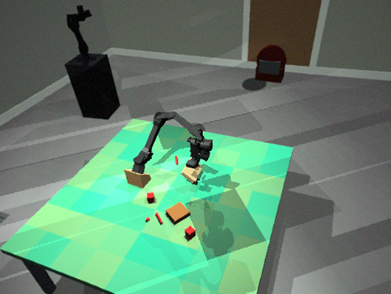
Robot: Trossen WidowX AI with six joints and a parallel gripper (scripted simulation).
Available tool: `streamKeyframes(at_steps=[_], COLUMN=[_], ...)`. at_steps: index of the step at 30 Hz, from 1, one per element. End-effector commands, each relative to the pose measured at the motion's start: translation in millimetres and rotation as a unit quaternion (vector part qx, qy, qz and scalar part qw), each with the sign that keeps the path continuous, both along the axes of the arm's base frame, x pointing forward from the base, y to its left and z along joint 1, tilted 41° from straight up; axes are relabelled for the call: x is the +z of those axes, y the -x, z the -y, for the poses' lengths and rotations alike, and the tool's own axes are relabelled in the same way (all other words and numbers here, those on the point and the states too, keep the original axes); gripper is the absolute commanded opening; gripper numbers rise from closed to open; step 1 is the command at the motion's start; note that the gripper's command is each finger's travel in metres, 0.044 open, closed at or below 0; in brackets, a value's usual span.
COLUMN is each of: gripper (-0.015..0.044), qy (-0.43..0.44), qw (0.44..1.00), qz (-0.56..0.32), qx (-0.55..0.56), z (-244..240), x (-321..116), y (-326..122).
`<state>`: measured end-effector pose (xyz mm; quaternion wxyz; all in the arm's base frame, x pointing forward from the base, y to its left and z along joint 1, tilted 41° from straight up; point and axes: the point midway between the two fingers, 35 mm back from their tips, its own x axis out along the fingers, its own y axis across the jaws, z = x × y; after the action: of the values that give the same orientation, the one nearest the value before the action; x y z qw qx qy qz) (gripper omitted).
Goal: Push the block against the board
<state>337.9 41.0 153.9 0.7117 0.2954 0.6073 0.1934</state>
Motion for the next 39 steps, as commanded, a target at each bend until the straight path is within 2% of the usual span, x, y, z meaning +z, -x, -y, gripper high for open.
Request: streamKeyframes(at_steps=[1, 33, 39], gripper=[0.0, 0.0, 0.0], qy=[0.0, 0.0, 0.001], qw=[1.0, 1.0, 1.0], qz=[0.005, 0.006, 0.005], qx=[-0.002, -0.002, -0.002], z=[-1, 9, 38], x=[3, 6, 42], y=[4, -43, -29])
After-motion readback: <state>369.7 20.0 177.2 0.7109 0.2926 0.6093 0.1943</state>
